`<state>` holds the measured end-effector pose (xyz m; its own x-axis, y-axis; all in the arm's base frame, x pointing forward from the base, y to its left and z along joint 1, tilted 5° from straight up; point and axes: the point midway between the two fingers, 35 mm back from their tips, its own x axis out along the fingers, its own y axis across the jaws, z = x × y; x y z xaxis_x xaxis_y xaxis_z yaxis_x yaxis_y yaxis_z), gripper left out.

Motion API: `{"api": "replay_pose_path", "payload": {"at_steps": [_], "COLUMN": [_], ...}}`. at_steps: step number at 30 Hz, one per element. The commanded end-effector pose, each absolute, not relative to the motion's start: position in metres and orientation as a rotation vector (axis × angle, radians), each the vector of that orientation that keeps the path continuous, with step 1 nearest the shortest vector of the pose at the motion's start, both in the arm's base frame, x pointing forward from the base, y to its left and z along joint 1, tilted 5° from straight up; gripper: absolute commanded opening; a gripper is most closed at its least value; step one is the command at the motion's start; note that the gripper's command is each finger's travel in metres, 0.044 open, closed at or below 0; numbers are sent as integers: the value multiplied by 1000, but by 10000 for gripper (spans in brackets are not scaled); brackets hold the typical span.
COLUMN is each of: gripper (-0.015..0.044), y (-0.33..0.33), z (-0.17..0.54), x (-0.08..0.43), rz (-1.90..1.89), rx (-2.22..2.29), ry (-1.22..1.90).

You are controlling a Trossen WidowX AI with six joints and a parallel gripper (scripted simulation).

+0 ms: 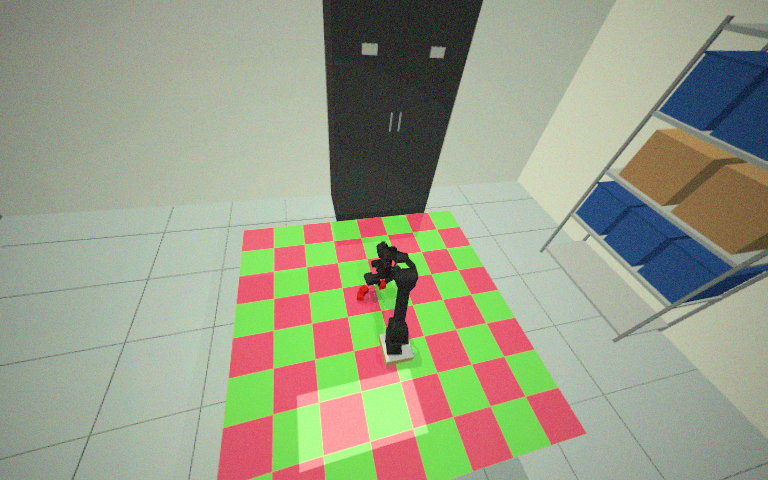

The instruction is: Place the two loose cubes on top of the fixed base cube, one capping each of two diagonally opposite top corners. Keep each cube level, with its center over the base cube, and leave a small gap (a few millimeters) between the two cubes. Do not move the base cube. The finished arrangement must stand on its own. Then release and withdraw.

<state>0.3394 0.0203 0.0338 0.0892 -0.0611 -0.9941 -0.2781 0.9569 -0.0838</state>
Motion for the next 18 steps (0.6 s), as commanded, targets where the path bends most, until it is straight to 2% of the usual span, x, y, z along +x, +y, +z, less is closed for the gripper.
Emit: {"api": "replay_pose_path", "payload": {"at_steps": [1,18], "gripper": [105,105], "y": [20,24], "z": [35,87], "x": [340,340], "rz": [167,167], "rx": [-281,-281], "ry": [1477,1477]}}
